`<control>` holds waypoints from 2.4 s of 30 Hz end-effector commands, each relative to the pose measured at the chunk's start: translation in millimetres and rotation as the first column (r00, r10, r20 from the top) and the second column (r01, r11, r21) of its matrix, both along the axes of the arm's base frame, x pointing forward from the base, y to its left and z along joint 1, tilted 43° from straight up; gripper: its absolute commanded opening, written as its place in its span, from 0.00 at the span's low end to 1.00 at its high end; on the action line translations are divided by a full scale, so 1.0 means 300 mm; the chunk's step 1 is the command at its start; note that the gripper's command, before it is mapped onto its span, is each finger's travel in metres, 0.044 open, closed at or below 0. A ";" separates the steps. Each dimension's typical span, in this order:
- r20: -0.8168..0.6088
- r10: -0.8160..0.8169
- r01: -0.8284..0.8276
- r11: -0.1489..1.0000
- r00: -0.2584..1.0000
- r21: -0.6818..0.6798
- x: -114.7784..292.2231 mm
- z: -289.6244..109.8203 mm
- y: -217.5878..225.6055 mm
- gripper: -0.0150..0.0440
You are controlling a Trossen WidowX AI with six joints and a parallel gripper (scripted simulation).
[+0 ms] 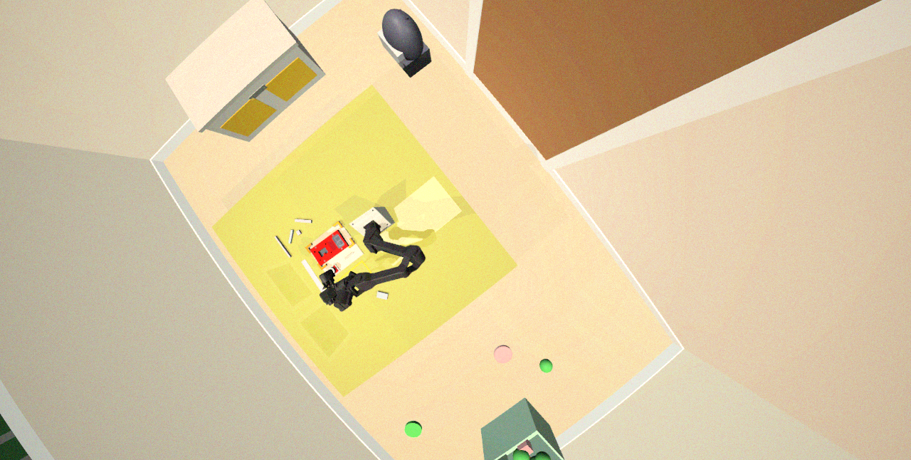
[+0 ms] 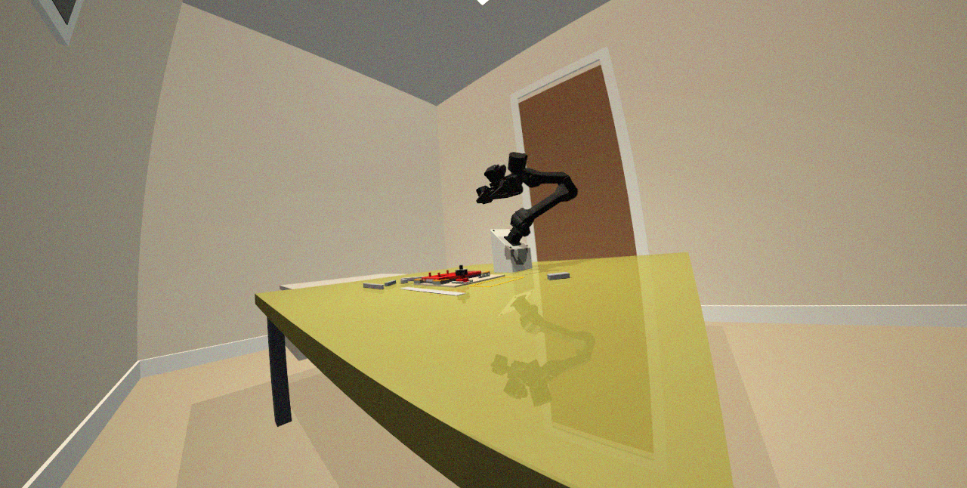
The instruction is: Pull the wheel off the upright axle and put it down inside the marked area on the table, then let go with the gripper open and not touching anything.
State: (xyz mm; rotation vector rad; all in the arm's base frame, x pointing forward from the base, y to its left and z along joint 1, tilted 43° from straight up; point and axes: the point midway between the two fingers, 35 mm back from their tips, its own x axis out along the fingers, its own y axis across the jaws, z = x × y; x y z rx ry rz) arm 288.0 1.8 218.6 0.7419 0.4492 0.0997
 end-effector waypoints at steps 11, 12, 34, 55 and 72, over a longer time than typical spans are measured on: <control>-0.440 0.339 -0.392 0.920 0.831 -0.031 0.159 -0.256 0.033 0.76; -0.462 0.366 -0.421 0.907 0.808 -0.018 0.167 -0.280 0.037 0.76; -0.583 0.668 -0.671 0.693 0.462 0.263 0.253 -0.531 0.067 0.76; -0.586 0.673 -0.678 0.686 0.451 0.266 0.254 -0.701 0.235 0.57; -0.586 0.673 -0.677 0.686 0.452 0.266 0.254 -0.695 0.230 0.25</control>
